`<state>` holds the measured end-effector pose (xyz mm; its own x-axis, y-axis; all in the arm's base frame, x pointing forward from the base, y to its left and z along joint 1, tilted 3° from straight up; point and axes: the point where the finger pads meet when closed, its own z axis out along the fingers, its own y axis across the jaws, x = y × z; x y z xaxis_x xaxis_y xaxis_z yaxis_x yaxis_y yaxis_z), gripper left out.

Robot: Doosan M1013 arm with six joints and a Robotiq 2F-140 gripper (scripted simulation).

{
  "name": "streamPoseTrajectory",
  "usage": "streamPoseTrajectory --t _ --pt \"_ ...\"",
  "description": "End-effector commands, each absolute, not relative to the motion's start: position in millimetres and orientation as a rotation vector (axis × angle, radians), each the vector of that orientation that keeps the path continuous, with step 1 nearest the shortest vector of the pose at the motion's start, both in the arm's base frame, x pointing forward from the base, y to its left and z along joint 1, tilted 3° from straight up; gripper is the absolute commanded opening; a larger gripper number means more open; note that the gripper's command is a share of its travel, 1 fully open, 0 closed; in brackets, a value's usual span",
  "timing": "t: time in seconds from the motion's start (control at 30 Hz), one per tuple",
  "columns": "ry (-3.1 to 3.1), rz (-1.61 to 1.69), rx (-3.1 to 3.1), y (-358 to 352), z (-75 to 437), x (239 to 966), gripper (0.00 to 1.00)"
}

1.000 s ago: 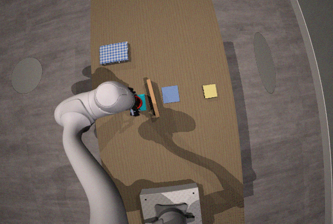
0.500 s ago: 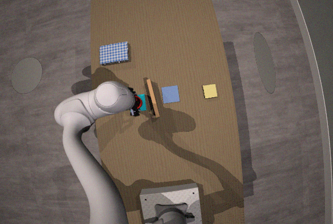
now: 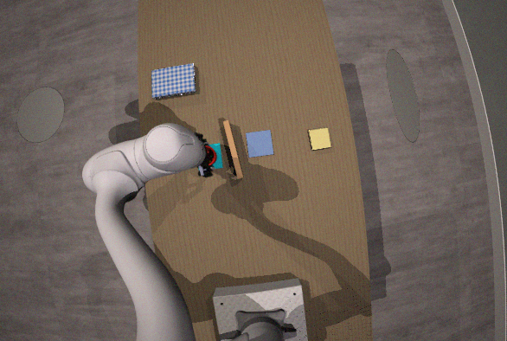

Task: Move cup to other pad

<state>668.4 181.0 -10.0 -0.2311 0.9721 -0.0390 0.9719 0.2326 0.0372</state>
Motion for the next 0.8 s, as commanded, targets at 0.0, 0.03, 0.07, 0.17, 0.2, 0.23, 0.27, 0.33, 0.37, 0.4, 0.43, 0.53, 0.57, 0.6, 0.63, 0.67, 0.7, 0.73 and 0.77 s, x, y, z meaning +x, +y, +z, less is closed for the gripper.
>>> streamPoseTrajectory --t 0.0,0.03,0.07,0.17,0.2,0.23,0.27,0.33,0.37,0.4,0.43,0.53,0.57,0.6,0.63,0.67,0.7,0.73,0.77 --pt "2.424 0.008 1.913 181 -8 668 0.59" --pt "2.424 0.008 1.913 181 -6 668 0.59" --pt "2.424 0.008 1.913 181 -5 668 0.59" --pt "2.424 0.008 1.913 181 1 668 0.59" --pt "2.424 0.008 1.913 181 3 668 0.59" --pt "2.424 0.008 1.913 182 6 668 0.59" --pt "2.424 0.008 1.913 182 9 668 0.59" --pt "2.424 0.008 1.913 182 15 667 0.59" --pt "2.424 0.008 1.913 182 18 667 0.59" --pt "2.424 0.008 1.913 182 18 667 0.59" --pt "2.424 0.008 1.913 182 18 667 0.59" --pt "2.424 0.008 1.913 182 29 667 0.59" --pt "2.424 0.008 1.913 182 32 666 0.59" --pt "2.424 0.008 1.913 182 36 666 0.59" --pt "2.424 0.008 1.913 183 40 666 0.59" --pt "2.424 0.008 1.913 183 44 666 0.59" --pt "2.424 0.008 1.913 183 47 666 0.59" --pt "2.424 0.008 1.913 183 51 666 0.59" --pt "2.424 0.008 1.913 183 54 665 0.59"
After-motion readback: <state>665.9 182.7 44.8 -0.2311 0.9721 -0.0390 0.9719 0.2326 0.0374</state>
